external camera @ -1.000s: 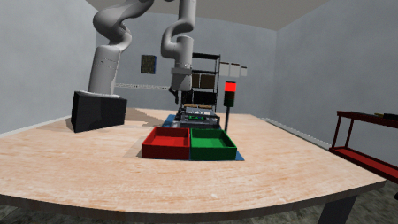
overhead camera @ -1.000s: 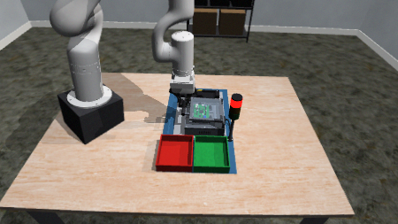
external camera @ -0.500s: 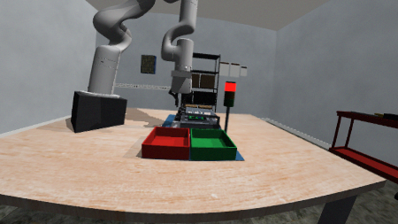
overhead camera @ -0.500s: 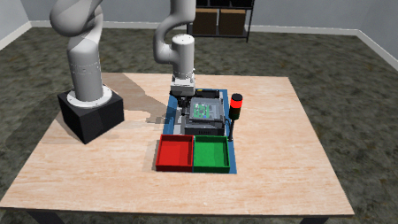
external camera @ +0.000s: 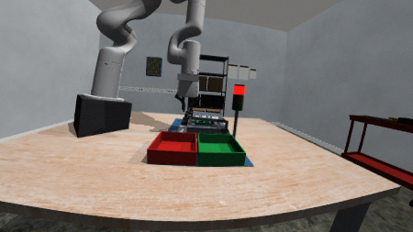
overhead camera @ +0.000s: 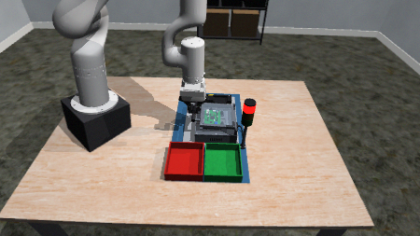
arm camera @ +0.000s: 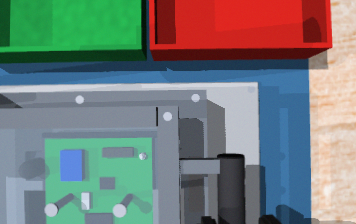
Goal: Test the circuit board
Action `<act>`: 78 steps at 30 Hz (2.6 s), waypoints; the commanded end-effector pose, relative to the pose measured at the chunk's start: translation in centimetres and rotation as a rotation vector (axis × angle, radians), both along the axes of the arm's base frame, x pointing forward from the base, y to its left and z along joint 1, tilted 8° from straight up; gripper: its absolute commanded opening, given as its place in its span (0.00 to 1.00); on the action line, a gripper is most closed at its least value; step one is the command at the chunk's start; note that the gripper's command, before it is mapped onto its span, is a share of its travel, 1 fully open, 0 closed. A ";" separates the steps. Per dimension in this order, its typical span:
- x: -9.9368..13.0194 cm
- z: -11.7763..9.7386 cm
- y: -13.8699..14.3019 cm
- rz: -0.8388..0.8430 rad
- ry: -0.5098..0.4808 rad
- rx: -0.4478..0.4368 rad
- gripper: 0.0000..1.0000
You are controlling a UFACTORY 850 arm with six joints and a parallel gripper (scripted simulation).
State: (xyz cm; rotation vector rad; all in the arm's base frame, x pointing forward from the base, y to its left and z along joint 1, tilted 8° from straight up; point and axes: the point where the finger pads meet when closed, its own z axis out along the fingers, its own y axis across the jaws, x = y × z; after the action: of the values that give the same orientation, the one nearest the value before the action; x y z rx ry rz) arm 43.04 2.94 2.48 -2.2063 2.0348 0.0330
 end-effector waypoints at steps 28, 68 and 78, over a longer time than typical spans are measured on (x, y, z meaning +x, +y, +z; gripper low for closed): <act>0.3 -2.6 0.3 -0.001 -0.006 0.000 0.00; 0.3 -2.6 0.3 -0.001 -0.006 0.000 0.00; 0.3 -1.7 0.2 0.000 -0.005 0.001 0.00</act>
State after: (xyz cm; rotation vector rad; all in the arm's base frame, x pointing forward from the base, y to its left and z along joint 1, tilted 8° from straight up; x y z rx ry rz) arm 43.22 3.21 0.19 -2.2033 2.0330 0.0267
